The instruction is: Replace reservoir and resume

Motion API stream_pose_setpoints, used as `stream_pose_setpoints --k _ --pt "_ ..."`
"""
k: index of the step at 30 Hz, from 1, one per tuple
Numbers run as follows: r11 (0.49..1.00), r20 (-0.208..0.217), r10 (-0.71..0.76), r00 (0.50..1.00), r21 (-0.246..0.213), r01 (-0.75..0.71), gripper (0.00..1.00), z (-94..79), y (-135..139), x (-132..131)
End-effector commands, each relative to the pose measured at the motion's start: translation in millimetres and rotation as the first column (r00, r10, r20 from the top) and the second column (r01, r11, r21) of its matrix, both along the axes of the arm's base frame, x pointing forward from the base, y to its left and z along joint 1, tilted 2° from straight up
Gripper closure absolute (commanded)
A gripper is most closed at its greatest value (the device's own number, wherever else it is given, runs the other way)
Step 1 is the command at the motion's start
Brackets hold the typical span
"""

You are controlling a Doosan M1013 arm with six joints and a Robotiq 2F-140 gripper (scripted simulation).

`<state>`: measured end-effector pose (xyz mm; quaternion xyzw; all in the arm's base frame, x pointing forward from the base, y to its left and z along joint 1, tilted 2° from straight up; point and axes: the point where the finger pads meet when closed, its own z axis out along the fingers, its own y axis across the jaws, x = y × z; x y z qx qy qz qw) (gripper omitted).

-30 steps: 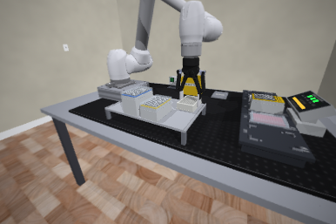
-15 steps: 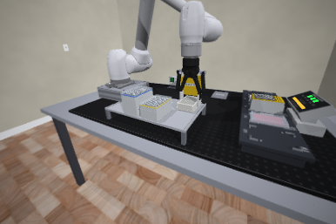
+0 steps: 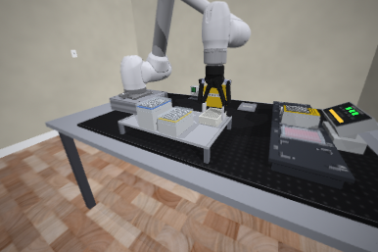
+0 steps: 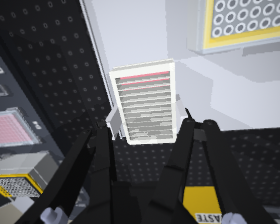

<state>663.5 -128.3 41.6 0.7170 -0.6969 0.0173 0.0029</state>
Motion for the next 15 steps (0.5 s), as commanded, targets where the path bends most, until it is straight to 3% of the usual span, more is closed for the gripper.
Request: stream_pose_setpoints --k 1,15 --pt "1.0 0.004 -0.001 1.0 -0.001 0.001 1.0 -0.3 -2.2 3.1" --pt "1.0 0.004 -0.001 1.0 -0.001 0.001 1.0 -0.3 -2.6 4.6"
